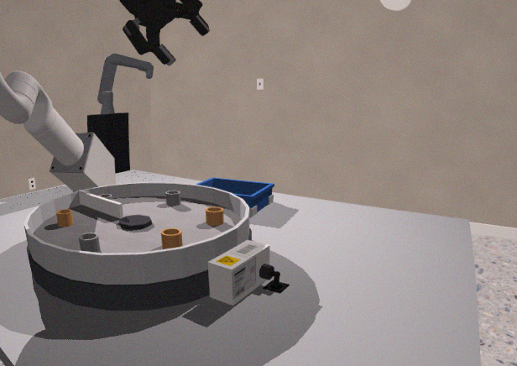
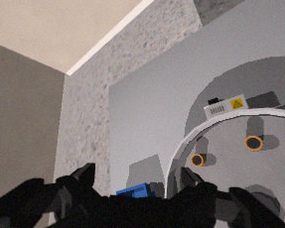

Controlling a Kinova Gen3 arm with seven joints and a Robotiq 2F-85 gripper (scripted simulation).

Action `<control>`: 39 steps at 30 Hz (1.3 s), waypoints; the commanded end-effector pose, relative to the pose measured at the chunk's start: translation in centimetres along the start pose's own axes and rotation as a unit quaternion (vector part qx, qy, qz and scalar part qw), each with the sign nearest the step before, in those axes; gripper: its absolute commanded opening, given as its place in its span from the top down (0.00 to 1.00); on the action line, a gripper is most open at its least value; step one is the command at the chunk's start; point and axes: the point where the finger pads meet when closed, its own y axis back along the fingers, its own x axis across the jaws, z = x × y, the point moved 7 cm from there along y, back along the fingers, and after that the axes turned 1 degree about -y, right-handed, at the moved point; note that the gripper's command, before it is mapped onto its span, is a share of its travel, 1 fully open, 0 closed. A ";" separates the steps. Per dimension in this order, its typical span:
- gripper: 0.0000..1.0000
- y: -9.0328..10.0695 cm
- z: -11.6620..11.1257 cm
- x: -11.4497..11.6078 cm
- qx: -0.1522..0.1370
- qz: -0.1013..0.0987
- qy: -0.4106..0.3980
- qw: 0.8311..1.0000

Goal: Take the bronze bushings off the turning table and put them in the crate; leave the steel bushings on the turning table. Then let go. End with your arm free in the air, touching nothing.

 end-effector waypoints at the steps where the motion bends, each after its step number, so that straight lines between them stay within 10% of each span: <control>1: 0.00 0.0 0.0 -0.1 0.000 -0.001 0.001 1.000; 8: 0.00 -0.2 4.5 -3.3 0.000 -0.001 0.001 1.000; 20: 0.00 -0.2 4.5 -3.3 0.000 -0.001 0.001 1.000; 25: 0.00 -0.4 9.0 -6.4 0.000 -0.001 0.000 1.000; 39: 0.00 -0.4 10.8 -7.7 0.001 -0.001 0.000 1.000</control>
